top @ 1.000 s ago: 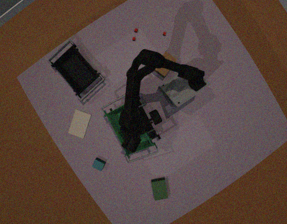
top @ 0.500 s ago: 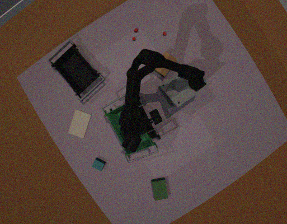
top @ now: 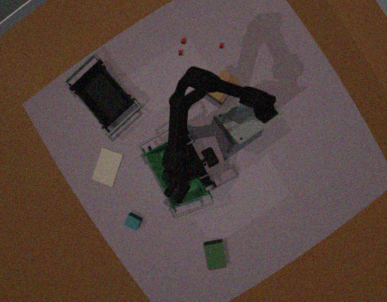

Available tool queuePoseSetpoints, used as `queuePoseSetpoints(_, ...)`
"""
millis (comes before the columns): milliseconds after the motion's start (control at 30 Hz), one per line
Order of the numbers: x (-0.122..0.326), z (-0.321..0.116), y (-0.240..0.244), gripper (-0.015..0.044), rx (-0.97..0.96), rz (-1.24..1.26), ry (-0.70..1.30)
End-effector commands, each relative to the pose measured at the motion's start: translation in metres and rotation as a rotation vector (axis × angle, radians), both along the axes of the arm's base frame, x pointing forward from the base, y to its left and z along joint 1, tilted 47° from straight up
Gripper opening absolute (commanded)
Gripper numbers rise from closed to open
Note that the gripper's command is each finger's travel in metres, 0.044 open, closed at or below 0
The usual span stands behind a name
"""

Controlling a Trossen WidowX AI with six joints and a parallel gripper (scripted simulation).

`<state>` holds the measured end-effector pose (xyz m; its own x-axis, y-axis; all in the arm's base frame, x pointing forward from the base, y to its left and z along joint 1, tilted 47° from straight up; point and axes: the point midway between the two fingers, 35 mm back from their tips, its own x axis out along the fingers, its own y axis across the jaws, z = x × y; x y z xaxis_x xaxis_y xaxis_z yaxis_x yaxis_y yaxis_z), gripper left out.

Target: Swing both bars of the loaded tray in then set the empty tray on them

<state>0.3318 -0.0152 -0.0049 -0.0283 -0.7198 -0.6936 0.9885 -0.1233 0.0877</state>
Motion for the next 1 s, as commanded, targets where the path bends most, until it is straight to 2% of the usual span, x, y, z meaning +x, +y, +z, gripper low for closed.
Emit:
queuePoseSetpoints(0, 0.004, -0.003, -0.002, 0.0000, -0.003, 0.018, -0.017)
queuePoseSetpoints(967, -0.012, -0.028, -0.028, 0.0000, -0.007, 0.017, -0.016)
